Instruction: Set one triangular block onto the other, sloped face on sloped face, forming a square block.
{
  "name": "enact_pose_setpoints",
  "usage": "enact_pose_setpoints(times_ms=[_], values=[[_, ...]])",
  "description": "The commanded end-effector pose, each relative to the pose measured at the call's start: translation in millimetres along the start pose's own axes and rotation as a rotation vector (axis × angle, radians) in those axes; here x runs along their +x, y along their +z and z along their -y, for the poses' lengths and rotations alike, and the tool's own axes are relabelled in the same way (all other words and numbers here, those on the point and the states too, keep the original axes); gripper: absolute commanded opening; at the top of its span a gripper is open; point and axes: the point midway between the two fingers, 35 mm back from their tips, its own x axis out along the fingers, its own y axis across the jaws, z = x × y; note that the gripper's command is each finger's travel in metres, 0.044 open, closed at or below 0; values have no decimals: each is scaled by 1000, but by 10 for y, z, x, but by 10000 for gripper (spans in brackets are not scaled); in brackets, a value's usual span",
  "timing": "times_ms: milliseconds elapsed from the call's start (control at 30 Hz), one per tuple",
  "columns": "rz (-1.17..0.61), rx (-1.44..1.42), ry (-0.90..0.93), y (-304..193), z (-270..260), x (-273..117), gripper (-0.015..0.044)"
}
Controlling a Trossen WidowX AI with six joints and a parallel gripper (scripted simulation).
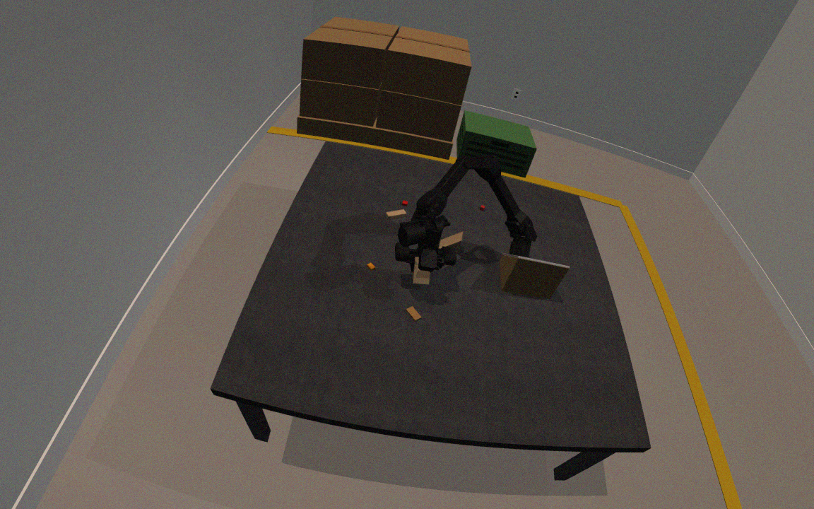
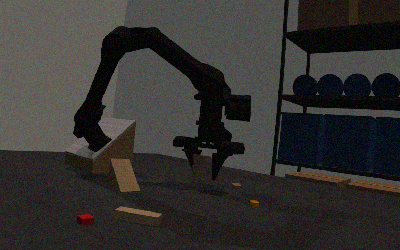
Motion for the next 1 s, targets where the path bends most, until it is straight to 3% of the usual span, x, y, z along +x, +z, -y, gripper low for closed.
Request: enact_pose_setpoints(times_ms=[0,967], values=[[4,-5,3,3,-8,2,0],[-1,3,0,-2,-6,270,0]])
